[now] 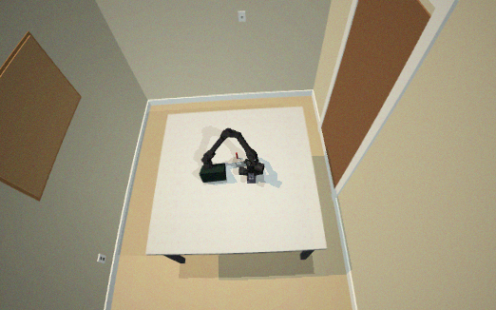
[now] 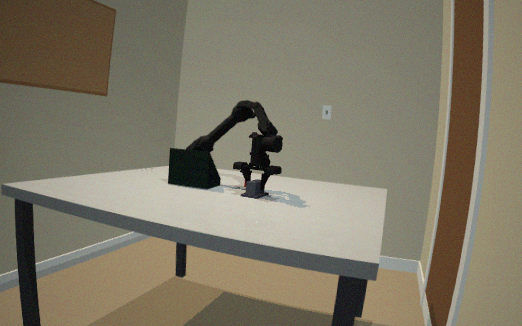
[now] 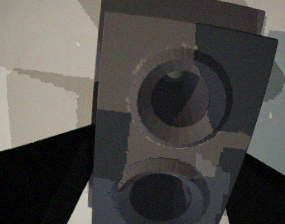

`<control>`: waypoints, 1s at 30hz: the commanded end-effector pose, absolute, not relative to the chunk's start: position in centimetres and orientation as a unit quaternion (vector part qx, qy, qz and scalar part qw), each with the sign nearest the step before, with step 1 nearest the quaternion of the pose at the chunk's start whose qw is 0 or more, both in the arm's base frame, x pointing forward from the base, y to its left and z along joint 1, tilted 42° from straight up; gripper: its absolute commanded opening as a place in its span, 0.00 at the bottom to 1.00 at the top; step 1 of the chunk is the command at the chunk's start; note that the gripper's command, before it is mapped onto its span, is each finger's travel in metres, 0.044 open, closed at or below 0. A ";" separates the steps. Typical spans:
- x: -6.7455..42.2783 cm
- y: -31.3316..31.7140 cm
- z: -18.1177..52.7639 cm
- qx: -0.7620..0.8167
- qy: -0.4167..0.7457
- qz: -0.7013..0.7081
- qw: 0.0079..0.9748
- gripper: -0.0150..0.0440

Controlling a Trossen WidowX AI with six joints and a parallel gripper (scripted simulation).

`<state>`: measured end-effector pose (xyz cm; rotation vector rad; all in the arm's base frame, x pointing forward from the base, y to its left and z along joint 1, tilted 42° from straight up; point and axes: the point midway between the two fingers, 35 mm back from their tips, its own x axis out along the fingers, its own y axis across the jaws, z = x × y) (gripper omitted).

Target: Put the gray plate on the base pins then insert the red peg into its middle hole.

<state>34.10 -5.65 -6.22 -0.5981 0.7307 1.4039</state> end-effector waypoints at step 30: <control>33.1 -10.8 5.9 -0.094 0.468 0.521 0.708 1.00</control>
